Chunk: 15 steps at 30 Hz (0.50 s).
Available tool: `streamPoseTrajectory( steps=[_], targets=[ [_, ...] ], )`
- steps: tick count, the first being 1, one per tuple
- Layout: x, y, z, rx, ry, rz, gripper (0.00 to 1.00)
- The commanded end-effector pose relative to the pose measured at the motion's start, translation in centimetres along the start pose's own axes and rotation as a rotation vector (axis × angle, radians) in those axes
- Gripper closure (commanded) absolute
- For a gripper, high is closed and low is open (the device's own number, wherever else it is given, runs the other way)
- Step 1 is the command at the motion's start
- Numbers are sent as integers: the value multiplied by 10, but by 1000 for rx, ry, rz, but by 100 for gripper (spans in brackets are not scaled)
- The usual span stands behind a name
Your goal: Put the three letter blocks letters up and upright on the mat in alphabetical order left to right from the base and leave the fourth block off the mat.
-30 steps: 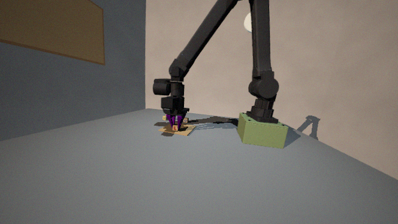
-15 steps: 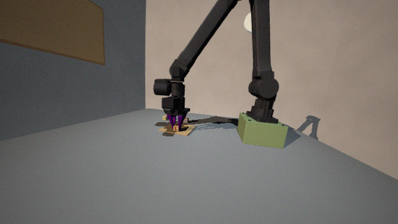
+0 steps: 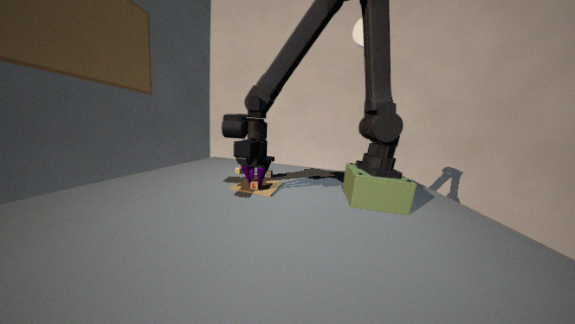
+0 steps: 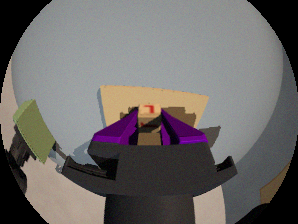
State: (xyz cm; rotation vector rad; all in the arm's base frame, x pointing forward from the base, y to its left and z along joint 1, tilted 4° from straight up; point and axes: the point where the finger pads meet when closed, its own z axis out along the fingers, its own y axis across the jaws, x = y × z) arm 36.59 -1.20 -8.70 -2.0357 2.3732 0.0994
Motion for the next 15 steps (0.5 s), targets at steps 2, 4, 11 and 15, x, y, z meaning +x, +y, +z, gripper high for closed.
streamPoseTrajectory(
  steps=[2, 4, 11, 15],
  targets=[
    [-2, -8, -11, 47, -8, 9, 80],
    [-2, -8, -11, 47, -8, 9, 80],
    [-2, -8, -10, 47, -8, 9, 80],
    [-2, -8, -10, 46, -8, 9, 80]
  ],
)
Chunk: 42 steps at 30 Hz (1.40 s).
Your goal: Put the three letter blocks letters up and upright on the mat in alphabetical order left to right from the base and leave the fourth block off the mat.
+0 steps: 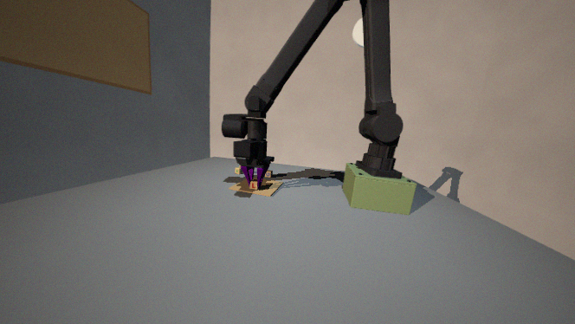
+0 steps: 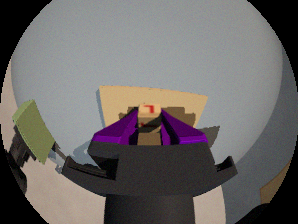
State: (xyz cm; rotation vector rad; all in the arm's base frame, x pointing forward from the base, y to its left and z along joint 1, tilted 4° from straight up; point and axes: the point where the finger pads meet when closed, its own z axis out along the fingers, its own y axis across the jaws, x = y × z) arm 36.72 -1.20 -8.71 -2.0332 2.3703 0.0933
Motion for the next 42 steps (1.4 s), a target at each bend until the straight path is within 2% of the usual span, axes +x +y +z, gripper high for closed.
streamPoseTrajectory(
  steps=[1, 18, 22, 24, 25, 27, 28, 32, 33, 41, 42],
  targets=[
    [-2, -7, -9, 40, -8, 9, 80],
    [-2, -6, -9, 39, -7, 9, 80],
    [-2, -6, -9, 39, -7, 9, 72],
    [-2, -6, -9, 39, -7, 8, 72],
    [-2, -6, -9, 39, -7, 8, 68],
    [-2, -6, -9, 39, -7, 8, 68],
    [-2, -6, -9, 39, -7, 8, 65],
    [-2, -6, -9, 39, -7, 8, 65],
    [-2, -6, -9, 39, -7, 8, 61],
    [-2, -6, -9, 39, -7, 8, 61],
    [-2, -6, -9, 39, -7, 8, 10]
  ],
)
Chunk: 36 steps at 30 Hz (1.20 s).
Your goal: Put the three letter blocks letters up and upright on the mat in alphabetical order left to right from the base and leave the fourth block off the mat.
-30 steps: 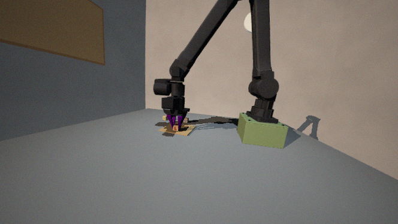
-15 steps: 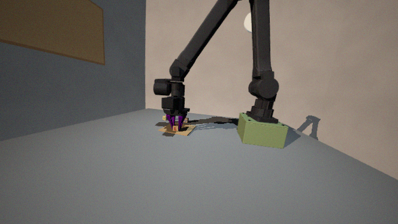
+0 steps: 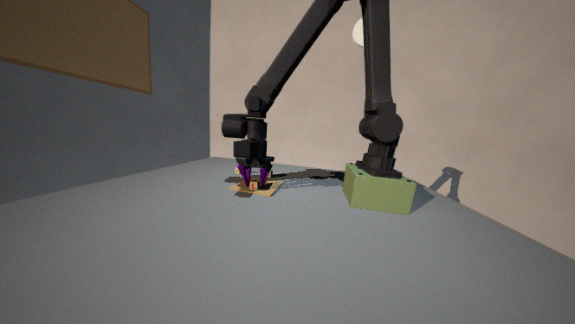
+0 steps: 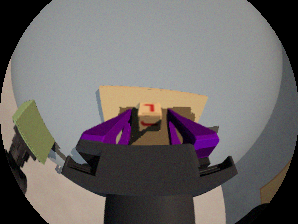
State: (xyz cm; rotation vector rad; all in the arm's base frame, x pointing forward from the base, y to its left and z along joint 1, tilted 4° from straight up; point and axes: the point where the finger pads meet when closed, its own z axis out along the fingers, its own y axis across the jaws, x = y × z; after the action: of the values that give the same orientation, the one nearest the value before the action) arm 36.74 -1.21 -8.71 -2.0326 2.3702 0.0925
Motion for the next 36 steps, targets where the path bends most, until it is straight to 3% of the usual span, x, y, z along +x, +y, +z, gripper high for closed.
streamPoseTrajectory(
  steps=[1, 24, 36],
  targets=[
    [-2, -6, -9, 38, -7, 8, 10],
    [-2, -3, -11, 26, -6, 8, 10],
    [1, -4, -24, 24, -6, 9, 10]
  ],
)
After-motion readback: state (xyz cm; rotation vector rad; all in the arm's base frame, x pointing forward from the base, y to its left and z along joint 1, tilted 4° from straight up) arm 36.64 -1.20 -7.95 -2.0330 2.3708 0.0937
